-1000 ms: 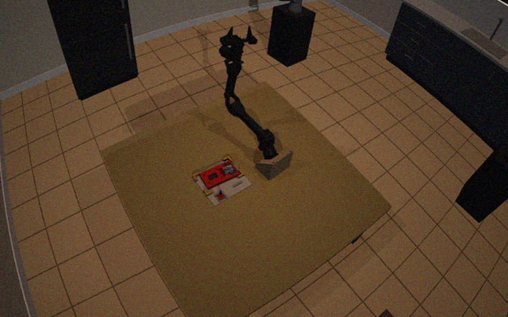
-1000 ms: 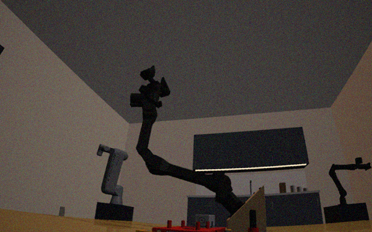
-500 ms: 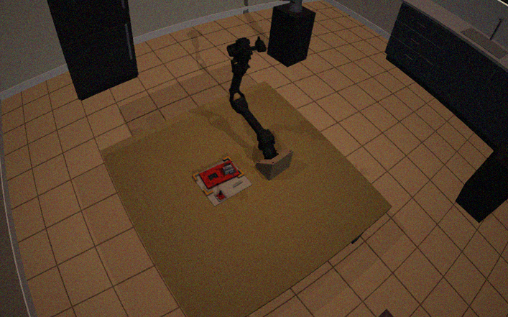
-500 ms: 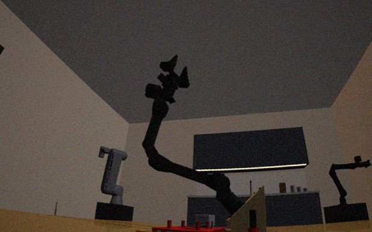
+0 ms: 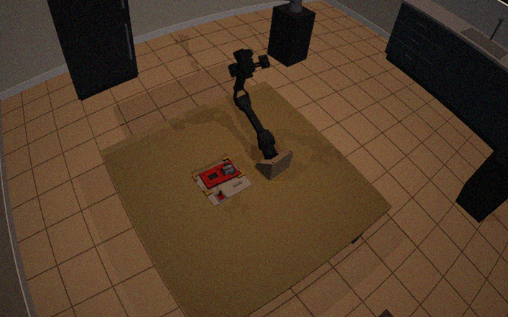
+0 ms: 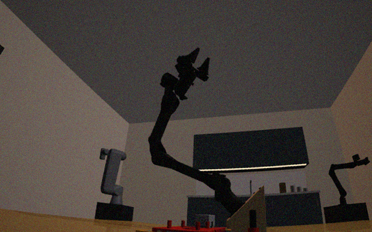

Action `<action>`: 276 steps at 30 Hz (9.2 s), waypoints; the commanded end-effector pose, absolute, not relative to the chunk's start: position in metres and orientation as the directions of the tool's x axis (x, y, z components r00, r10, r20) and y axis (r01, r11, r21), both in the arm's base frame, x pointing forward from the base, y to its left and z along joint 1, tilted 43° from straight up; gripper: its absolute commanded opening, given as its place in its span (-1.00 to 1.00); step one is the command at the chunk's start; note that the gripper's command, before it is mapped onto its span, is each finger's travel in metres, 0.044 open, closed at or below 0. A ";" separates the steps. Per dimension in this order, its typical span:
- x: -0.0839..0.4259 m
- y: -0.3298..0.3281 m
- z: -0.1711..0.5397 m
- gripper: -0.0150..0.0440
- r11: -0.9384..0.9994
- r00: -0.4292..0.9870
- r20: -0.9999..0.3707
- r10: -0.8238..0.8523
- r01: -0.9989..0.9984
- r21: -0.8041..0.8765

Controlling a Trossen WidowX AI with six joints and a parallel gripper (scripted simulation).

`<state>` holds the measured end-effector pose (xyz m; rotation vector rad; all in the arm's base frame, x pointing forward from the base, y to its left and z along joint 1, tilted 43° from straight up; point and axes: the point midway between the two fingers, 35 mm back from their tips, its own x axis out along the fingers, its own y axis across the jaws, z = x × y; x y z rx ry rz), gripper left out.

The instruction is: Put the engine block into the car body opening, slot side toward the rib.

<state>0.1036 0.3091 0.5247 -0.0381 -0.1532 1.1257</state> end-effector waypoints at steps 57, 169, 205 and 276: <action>0.270 0.050 0.159 1.00 0.882 0.341 -0.814 -0.470 0.138 -0.451; 0.237 0.010 0.161 -0.49 0.722 0.017 -0.740 -0.672 0.234 -0.651; 0.300 -0.045 0.120 -0.49 0.735 0.018 -0.746 -0.665 0.192 -0.650; 0.320 -0.080 0.104 0.05 0.728 0.015 -0.737 -0.676 0.174 -0.663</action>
